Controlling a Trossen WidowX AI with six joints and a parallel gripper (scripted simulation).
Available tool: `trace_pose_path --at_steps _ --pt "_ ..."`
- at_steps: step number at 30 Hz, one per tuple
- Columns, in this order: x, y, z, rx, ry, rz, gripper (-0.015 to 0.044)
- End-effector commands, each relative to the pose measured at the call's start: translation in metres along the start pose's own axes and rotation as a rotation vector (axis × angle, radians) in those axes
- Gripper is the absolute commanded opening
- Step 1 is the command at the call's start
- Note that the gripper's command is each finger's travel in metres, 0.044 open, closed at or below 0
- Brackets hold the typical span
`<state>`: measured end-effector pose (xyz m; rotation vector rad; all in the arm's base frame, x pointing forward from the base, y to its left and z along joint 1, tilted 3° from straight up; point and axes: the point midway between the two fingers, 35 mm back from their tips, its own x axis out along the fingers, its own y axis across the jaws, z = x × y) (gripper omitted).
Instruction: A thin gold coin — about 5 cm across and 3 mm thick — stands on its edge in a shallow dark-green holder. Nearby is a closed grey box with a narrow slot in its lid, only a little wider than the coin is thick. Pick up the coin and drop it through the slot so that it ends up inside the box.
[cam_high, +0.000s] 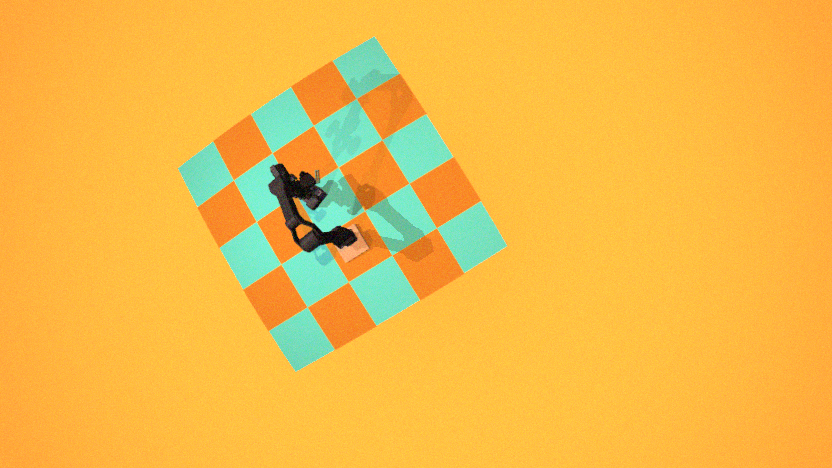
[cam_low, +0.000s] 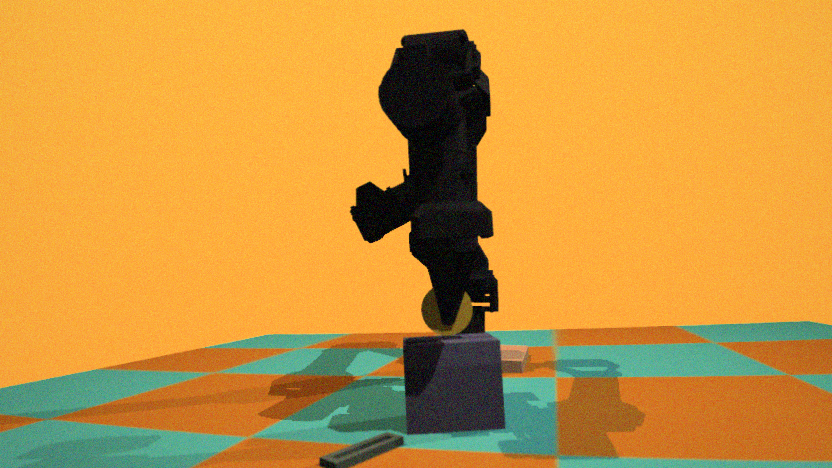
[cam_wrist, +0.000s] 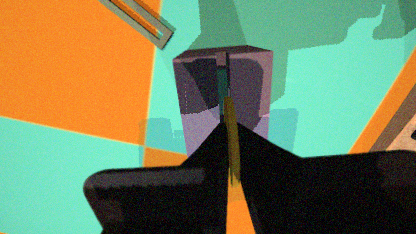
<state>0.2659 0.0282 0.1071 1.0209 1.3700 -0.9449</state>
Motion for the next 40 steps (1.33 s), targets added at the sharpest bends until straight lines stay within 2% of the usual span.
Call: trace_pose_path --at_steps 1,7,16,25,27,30,40 --pt "0.003 0.0 0.0 0.004 0.0 0.0 0.0" --pt "0.001 0.0 0.0 0.0 0.0 0.0 0.0157" --pt "0.001 0.0 0.0 0.0 0.0 0.0 0.0161" --pt "-0.019 0.0 0.0 0.0 0.0 -0.001 0.0397" --pt "-0.033 -0.001 0.0 0.001 0.001 -0.003 0.044" --pt "-0.058 -0.004 -0.001 0.003 0.002 -0.008 0.044" --pt "-0.06 -0.004 -0.001 0.003 0.002 -0.008 0.044"
